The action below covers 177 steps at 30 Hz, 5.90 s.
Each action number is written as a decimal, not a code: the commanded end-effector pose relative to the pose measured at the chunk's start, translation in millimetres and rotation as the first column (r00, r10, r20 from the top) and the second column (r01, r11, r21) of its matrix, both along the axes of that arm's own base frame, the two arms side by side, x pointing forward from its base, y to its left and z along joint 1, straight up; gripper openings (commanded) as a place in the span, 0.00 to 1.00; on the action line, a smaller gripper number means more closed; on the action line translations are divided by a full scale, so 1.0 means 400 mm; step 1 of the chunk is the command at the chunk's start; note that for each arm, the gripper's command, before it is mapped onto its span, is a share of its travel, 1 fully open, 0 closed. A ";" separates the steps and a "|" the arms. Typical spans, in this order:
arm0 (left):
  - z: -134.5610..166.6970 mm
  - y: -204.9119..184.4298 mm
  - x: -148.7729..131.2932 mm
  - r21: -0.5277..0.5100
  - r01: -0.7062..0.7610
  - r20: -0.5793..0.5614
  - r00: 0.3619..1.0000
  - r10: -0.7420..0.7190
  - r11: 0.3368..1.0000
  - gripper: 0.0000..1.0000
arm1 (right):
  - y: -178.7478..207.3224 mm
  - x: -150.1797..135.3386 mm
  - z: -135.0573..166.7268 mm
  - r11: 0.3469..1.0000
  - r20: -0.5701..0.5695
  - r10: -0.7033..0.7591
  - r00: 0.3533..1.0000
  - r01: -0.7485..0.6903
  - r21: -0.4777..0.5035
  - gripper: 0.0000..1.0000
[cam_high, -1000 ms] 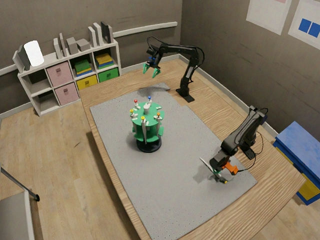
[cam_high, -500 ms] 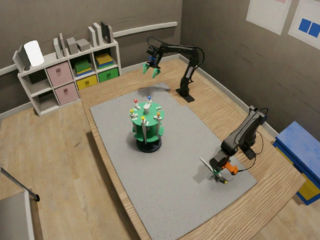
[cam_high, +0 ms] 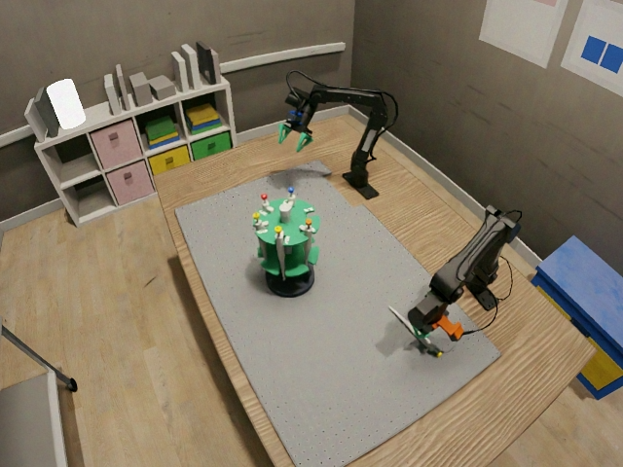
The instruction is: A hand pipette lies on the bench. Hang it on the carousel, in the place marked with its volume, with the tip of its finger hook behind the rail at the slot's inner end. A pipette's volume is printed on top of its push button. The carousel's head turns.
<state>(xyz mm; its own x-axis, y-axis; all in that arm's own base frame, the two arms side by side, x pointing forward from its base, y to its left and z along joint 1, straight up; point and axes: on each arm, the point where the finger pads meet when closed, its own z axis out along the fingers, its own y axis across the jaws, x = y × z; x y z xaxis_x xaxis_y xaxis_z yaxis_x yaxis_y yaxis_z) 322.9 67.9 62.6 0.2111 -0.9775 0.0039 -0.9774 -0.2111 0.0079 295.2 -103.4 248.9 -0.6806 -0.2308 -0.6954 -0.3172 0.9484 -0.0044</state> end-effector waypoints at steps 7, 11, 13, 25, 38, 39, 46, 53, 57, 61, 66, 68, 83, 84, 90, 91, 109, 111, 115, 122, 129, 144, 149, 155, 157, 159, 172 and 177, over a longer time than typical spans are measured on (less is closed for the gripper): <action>-0.010 0.013 0.016 0.021 0.003 0.035 0.999 -0.004 1.000 0.54 | -0.006 0.009 0.010 1.000 0.023 0.008 1.000 -0.008 0.003 1.00; -0.039 0.009 -0.002 0.013 0.004 0.002 1.000 -0.004 1.000 0.54 | -0.006 0.009 0.010 1.000 0.023 0.008 1.000 -0.008 0.003 1.00; -0.056 0.009 -0.005 0.011 0.004 -0.010 1.000 -0.004 1.000 0.54 | -0.006 0.009 0.010 1.000 0.023 0.008 1.000 -0.008 0.003 1.00; -0.063 0.013 0.016 0.021 0.003 0.035 0.999 -0.004 1.000 0.54 | -0.006 0.009 0.010 1.000 0.023 0.008 1.000 -0.008 0.003 1.00; -0.060 0.014 0.023 0.024 0.003 0.049 0.999 -0.004 1.000 0.12 | -0.006 0.009 0.010 1.000 0.023 0.008 1.000 -0.008 0.003 1.00; -0.060 0.014 0.020 0.022 0.002 0.043 0.999 -0.003 1.000 0.12 | -0.006 0.009 0.010 1.000 0.023 0.008 1.000 -0.008 0.003 1.00; -0.061 0.013 0.016 0.021 0.002 0.036 0.999 -0.003 1.000 0.12 | -0.006 0.009 0.010 1.000 0.023 0.008 1.000 -0.008 0.003 1.00; -0.061 0.013 0.016 0.021 0.002 0.036 0.999 -0.003 1.000 0.12 | -0.006 0.009 0.010 1.000 0.023 0.008 1.000 -0.008 0.003 1.00; -0.061 0.013 0.016 0.021 0.002 0.036 0.999 -0.003 1.000 0.12 | -0.006 0.009 0.010 1.000 0.023 0.008 1.000 -0.008 0.003 1.00; -0.061 0.013 0.016 0.021 0.002 0.036 0.999 -0.003 1.000 0.12 | -0.006 0.009 0.010 1.000 0.023 0.008 1.000 -0.008 0.003 1.00; -0.061 0.013 0.016 0.021 0.002 0.036 0.999 -0.003 1.000 0.12 | -0.006 0.009 0.010 1.000 0.023 0.008 1.000 -0.008 0.003 1.00; -0.061 0.013 0.016 0.021 0.002 0.036 0.999 -0.003 1.000 0.12 | -0.006 0.009 0.010 1.000 0.023 0.008 1.000 -0.008 0.003 1.00; -0.061 0.013 0.016 0.021 0.002 0.036 0.999 -0.003 1.000 0.12 | -0.006 0.009 0.010 1.000 0.023 0.008 1.000 -0.008 0.003 1.00; -0.061 0.013 0.016 0.021 0.002 0.036 0.999 -0.003 1.000 0.12 | -0.006 0.009 0.010 1.000 0.023 0.008 1.000 -0.008 0.003 1.00; -0.061 0.013 0.016 0.021 0.002 0.036 0.999 -0.003 1.000 0.12 | -0.006 0.009 0.010 1.000 0.023 0.008 1.000 -0.008 0.003 1.00; -0.061 0.013 0.016 0.021 0.002 0.036 0.999 -0.003 1.000 0.12 | -0.006 0.009 0.010 1.000 0.023 0.008 1.000 -0.008 0.003 1.00; -0.012 0.014 0.019 0.022 0.002 0.042 0.999 -0.003 1.000 0.12 | -0.006 0.009 0.010 1.000 0.023 0.008 1.000 -0.008 0.003 1.00; -0.007 0.014 0.019 0.022 0.002 0.042 0.999 -0.003 1.000 0.12 | -0.006 0.009 0.010 1.000 0.023 0.008 1.000 -0.008 0.003 1.00; 0.008 0.014 0.019 0.022 0.002 0.042 0.999 -0.003 1.000 0.12 | -0.006 0.009 0.010 1.000 0.023 0.008 1.000 -0.008 0.003 1.00; 0.043 0.013 0.017 0.022 0.002 0.042 0.999 -0.003 1.000 0.12 | -0.006 0.009 0.010 1.000 0.023 0.008 1.000 -0.008 0.003 1.00; 0.068 0.013 0.016 0.022 0.002 0.042 0.999 -0.003 1.000 0.12 | -0.006 0.009 0.010 1.000 0.023 0.008 1.000 -0.008 0.003 1.00; 0.143 0.012 0.012 0.022 0.002 0.042 0.999 -0.003 1.000 0.12 | -0.006 0.009 0.010 1.000 0.023 0.008 1.000 -0.008 0.003 1.00; 0.158 0.012 0.012 0.022 0.002 0.042 0.999 -0.003 1.000 0.12 | -0.006 0.009 0.010 1.000 0.023 0.008 1.000 -0.008 0.003 1.00; 0.188 0.012 0.010 0.022 0.002 0.042 0.999 -0.003 1.000 0.12 | -0.006 0.009 0.010 1.000 0.023 0.008 1.000 -0.008 0.003 1.00; 0.196 0.012 0.010 0.022 0.002 0.042 0.999 -0.003 1.000 0.12 | -0.006 0.009 0.010 1.000 0.023 0.008 1.000 -0.008 0.003 1.00; 0.195 0.012 0.010 0.022 0.002 0.042 0.999 -0.003 1.000 0.12 | -0.006 0.009 0.010 1.000 0.023 0.008 1.000 -0.008 0.003 1.00; 0.204 -0.013 0.022 0.042 0.048 0.045 0.998 -0.050 0.998 0.12 | -0.006 0.009 0.010 1.000 0.023 0.008 1.000 -0.008 0.003 1.00; 0.216 -0.081 0.071 0.132 0.200 0.019 0.979 -0.204 0.971 0.12 | -0.006 0.009 0.010 1.000 0.023 0.008 1.000 -0.008 0.003 1.00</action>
